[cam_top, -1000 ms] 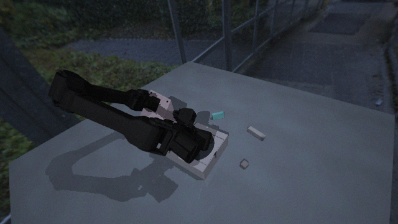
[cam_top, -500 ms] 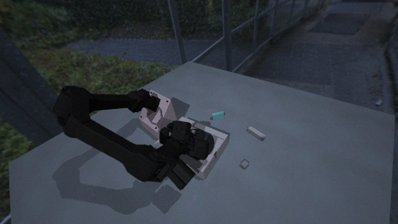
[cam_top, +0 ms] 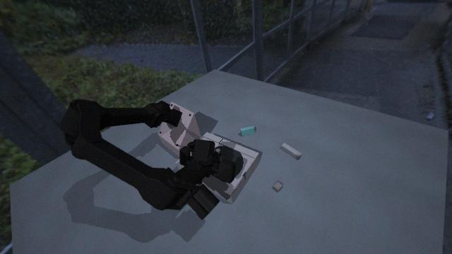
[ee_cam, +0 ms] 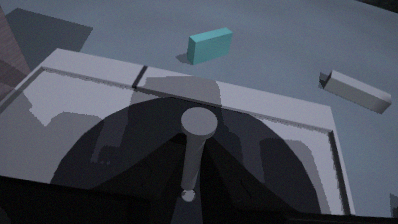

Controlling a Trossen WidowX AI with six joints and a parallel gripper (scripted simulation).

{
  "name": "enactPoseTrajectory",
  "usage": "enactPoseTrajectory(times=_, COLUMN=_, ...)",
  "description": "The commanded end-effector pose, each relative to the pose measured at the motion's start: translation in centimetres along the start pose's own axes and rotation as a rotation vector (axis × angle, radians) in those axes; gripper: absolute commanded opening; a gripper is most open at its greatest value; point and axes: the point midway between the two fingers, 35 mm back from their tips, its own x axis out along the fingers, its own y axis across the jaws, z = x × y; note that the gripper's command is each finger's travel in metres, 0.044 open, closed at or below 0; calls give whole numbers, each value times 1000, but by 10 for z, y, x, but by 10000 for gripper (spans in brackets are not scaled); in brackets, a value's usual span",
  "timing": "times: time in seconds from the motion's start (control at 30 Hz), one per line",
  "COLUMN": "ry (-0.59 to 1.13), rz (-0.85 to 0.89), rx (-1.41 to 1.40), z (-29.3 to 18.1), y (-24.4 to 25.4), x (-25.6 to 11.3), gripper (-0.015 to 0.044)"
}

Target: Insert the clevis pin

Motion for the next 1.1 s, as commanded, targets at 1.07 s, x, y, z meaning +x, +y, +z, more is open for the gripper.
enactPoseTrajectory(times=1.07, ry=-3, rz=-2, rx=-4, z=-9, y=-1, x=3, gripper=0)
